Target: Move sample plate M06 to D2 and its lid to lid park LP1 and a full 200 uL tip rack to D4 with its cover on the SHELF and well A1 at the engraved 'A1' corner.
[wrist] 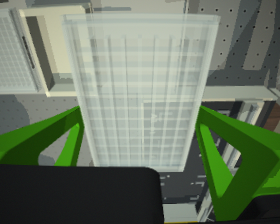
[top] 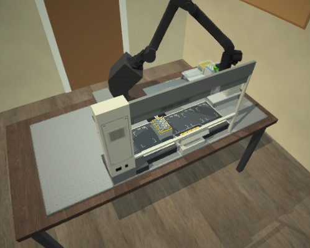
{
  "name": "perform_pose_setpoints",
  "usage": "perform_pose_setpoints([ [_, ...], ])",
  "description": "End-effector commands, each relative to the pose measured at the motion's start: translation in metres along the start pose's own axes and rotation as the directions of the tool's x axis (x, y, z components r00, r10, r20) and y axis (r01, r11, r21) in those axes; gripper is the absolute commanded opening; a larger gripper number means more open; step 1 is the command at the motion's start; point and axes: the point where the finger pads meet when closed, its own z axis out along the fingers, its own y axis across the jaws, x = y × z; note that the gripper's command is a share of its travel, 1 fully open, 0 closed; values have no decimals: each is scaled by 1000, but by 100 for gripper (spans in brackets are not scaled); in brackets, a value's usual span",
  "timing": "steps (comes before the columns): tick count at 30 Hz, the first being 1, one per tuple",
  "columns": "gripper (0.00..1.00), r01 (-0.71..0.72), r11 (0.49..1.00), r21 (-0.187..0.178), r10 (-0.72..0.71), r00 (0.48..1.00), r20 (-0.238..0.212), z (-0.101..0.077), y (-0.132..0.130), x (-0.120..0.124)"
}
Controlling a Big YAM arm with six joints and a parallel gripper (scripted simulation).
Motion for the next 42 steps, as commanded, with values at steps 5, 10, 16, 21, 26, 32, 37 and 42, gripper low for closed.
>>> perform_pose_setpoints([
  [5,0,7,999,45,-11,997,74,-52,-17,-25],
  [10,0,6,999,34,-8,999,54,-45,-16,-22],
  [16,0,8,999,46,-12,997,75,-68,-16,-25],
  [21,0,7,999,47,-10,997,75,-76,-16,-24],
  [26,0,8,999,46,-11,997,76,-82,-16,-24],
  [32,0,9,999,46,-12,997,77,-92,-15,-24],
  [37,0,7,999,48,-11,997,76,-101,-16,-23],
  [42,0,8,999,47,-12,997,77,-108,-15,-23],
])
